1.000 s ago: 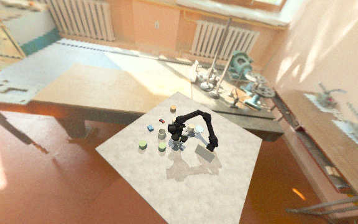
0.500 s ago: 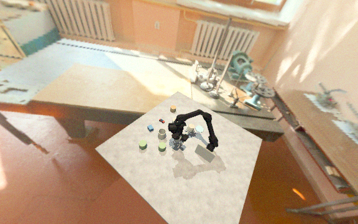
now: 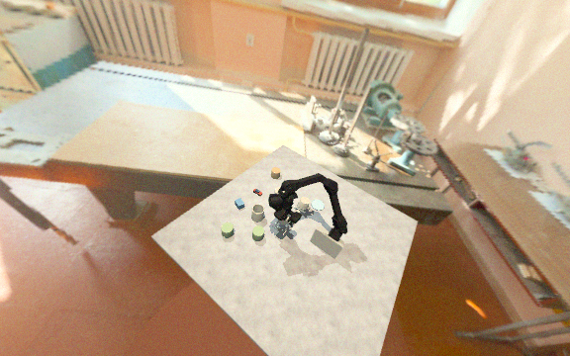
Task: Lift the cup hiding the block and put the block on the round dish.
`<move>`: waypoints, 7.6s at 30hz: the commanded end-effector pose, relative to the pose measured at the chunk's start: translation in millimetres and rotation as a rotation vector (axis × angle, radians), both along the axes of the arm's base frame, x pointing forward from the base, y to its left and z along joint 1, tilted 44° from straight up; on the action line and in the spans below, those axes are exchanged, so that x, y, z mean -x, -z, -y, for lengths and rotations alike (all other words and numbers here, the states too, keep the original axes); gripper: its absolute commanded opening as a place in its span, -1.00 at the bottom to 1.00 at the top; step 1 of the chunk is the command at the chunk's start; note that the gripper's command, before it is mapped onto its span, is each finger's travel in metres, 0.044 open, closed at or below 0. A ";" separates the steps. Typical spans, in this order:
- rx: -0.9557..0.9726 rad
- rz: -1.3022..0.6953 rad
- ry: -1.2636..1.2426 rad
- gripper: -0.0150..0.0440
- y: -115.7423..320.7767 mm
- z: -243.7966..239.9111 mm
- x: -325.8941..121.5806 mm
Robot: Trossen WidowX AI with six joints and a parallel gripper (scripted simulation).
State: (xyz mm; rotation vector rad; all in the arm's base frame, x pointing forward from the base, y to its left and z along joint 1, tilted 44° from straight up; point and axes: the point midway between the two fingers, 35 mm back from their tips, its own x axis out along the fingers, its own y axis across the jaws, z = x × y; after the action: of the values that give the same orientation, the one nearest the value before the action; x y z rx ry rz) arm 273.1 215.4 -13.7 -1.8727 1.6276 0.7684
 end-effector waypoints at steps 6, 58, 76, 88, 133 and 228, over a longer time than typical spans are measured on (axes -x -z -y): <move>0.000 0.000 0.001 -0.49 0.5 0.6 -0.3; -0.010 0.003 0.001 -0.49 66.5 -7.7 30.9; -0.018 0.006 0.003 -0.49 153.2 12.6 71.5; -0.017 0.007 0.003 -0.49 168.2 27.3 69.4; -0.036 0.076 0.081 0.39 76.0 11.4 27.4; -0.119 0.129 0.171 -0.49 -45.2 55.8 -31.9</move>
State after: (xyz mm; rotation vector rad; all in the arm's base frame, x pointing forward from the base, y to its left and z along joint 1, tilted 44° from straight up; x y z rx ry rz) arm 295.7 183.2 19.3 -1.6670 1.6000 0.6276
